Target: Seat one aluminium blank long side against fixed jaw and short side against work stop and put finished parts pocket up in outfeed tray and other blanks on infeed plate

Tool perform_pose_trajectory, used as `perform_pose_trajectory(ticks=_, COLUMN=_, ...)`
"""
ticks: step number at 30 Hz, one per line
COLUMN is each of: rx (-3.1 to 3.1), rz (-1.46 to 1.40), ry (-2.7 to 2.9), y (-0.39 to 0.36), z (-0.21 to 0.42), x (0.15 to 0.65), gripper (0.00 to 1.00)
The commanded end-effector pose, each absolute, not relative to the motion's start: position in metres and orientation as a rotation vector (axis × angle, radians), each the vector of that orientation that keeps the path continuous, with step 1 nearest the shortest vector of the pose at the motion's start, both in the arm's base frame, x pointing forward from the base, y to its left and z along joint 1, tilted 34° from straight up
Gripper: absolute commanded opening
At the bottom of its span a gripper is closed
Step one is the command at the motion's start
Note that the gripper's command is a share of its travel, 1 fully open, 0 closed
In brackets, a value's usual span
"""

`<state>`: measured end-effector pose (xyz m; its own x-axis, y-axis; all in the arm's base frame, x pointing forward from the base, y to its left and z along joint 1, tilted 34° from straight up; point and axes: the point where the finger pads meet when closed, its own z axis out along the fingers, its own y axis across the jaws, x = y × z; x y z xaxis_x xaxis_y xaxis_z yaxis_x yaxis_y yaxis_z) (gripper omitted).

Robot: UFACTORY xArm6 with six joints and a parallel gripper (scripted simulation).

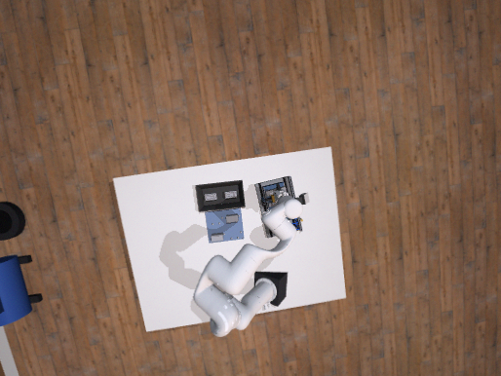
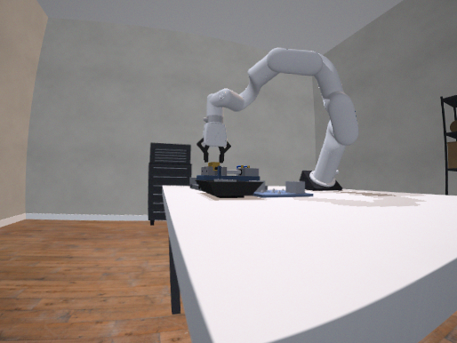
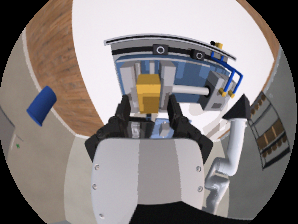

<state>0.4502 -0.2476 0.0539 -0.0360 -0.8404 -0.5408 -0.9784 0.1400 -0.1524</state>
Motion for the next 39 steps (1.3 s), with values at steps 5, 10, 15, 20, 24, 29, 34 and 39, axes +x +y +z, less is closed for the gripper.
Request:
perform_pose_trajectory(ticks=5, rx=-1.738, rz=0.349, ry=1.914, y=-0.2471, z=0.0522, x=0.4517, gripper=0.69)
perform_pose_trajectory(ticks=10, rx=-1.738, rz=0.349, ry=1.914, y=-0.2463, z=0.0510, x=0.4520, gripper=0.69)
perform_pose_trajectory(ticks=15, rx=-1.738, rz=0.349, ry=1.914, y=-0.2452, z=0.0491, x=0.4525, gripper=0.69)
perform_pose_trajectory(ticks=20, rx=-1.738, rz=0.349, ry=1.914, y=-0.2442, z=0.0476, x=0.4529, gripper=0.69)
perform_pose_trajectory(ticks=24, rx=-1.738, rz=0.349, ry=1.914, y=-0.2437, z=0.0468, x=0.4531, gripper=0.69)
perform_pose_trajectory(ticks=29, rx=-1.738, rz=0.349, ry=1.914, y=-0.2435, z=0.0464, x=0.4532, gripper=0.69)
perform_pose_trajectory(ticks=34, rx=-1.738, rz=0.349, ry=1.914, y=-0.2433, z=0.0461, x=0.4532, gripper=0.69)
perform_pose_trajectory(ticks=39, rx=-1.738, rz=0.349, ry=1.914, y=-0.2432, z=0.0460, x=0.4533, gripper=0.69)
